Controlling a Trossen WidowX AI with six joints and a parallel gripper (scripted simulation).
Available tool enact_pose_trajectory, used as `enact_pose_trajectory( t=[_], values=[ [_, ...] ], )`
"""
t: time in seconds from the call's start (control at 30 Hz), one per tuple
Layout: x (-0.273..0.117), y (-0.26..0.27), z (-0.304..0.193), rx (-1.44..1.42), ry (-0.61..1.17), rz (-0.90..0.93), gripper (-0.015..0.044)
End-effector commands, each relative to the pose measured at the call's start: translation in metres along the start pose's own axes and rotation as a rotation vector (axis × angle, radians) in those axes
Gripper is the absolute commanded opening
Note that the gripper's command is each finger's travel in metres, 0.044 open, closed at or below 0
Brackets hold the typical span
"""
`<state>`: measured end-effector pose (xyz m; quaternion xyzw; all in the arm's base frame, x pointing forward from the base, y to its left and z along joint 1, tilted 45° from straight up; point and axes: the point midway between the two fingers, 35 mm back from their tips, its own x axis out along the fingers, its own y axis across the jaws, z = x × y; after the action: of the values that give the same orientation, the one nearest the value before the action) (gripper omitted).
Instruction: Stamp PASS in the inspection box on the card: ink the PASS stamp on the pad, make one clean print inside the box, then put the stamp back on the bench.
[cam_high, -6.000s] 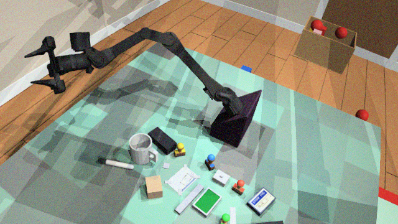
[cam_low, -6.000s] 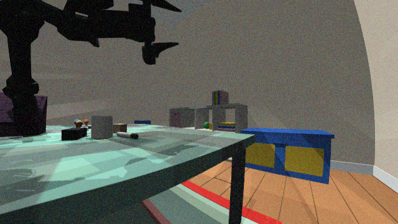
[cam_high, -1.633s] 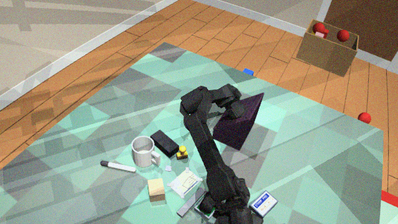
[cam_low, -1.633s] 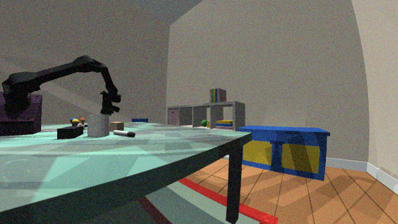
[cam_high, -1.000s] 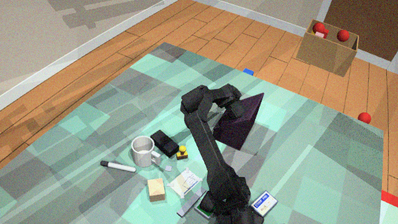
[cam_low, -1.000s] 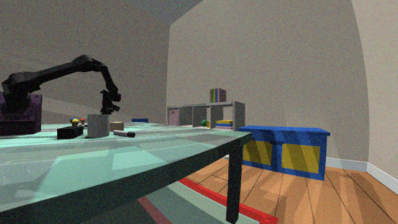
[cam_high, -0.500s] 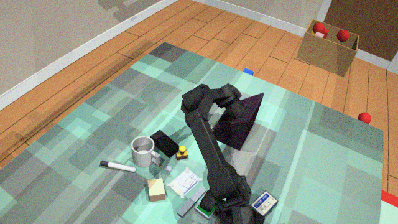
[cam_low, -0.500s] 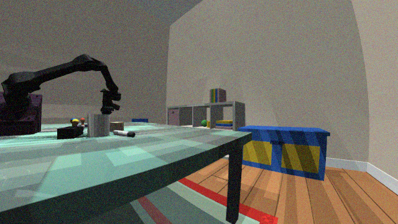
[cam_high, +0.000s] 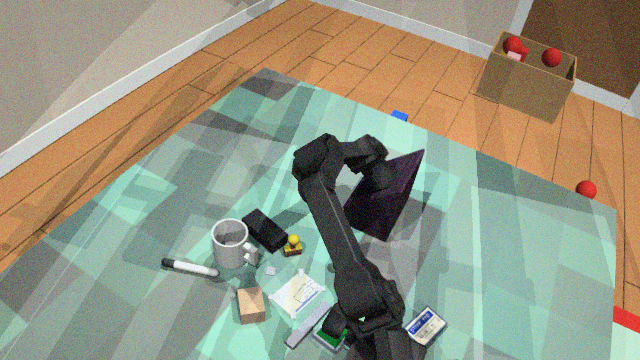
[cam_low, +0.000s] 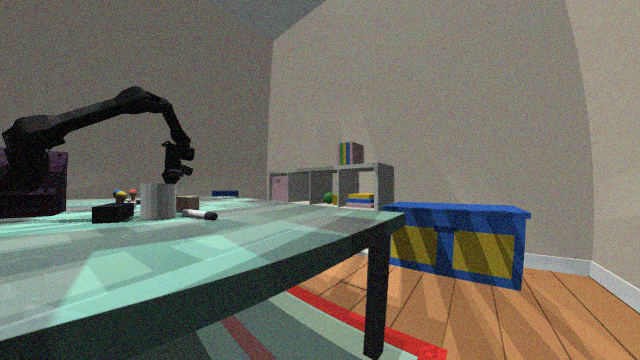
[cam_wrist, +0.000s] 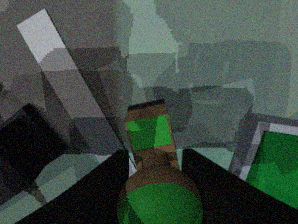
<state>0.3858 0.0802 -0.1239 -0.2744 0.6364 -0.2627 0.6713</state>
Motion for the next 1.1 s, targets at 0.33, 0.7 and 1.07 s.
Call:
enact_pose_trajectory(
  t=[0.33,0.7,1.07],
  values=[
    [-0.008,0.0,0.0,0.005,0.001,0.004,0.0],
    [-0.013,0.0,0.001,0.005,0.001,0.004,0.0],
    [-0.018,0.0,0.001,0.005,0.001,0.005,0.0]
  ],
)
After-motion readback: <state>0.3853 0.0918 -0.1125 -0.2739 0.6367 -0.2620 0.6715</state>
